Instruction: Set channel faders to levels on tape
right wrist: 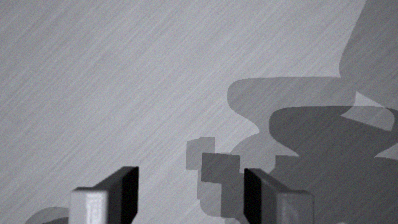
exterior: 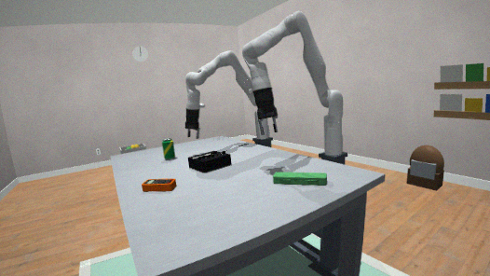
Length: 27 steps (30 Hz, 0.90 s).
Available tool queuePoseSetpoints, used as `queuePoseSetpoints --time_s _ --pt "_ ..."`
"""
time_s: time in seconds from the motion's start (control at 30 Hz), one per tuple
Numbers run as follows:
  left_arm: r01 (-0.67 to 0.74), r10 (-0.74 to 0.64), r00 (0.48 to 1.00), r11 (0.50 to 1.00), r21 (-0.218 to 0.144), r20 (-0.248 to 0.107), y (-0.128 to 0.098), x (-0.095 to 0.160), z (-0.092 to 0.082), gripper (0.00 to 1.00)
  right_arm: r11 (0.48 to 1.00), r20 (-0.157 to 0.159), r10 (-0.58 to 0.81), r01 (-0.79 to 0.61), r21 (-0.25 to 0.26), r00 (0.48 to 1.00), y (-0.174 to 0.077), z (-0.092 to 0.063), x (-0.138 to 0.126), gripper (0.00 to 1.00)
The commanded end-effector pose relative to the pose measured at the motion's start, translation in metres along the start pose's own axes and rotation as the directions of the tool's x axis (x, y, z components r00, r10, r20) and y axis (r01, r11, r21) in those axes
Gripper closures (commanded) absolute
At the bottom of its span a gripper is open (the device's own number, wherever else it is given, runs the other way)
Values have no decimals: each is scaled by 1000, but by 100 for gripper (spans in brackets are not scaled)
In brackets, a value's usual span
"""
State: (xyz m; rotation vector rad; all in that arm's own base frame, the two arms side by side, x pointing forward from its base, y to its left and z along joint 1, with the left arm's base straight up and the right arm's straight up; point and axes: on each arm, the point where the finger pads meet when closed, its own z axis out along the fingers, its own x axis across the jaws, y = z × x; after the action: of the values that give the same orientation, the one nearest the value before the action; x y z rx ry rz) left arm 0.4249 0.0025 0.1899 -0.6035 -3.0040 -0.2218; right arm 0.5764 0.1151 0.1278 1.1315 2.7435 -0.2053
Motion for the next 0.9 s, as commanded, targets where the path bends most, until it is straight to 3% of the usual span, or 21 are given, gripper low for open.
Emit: queuePoseSetpoints --time_s 0.0,0.87 --pt "0 0 1000 1000 -1 2 0 0 -1 0 1000 1 0 0 -2 1000 0 -1 0 0" --pt "0 0 1000 1000 -1 2 0 0 -1 0 1000 -1 14 -14 0 1000 -4 0 -5 0"
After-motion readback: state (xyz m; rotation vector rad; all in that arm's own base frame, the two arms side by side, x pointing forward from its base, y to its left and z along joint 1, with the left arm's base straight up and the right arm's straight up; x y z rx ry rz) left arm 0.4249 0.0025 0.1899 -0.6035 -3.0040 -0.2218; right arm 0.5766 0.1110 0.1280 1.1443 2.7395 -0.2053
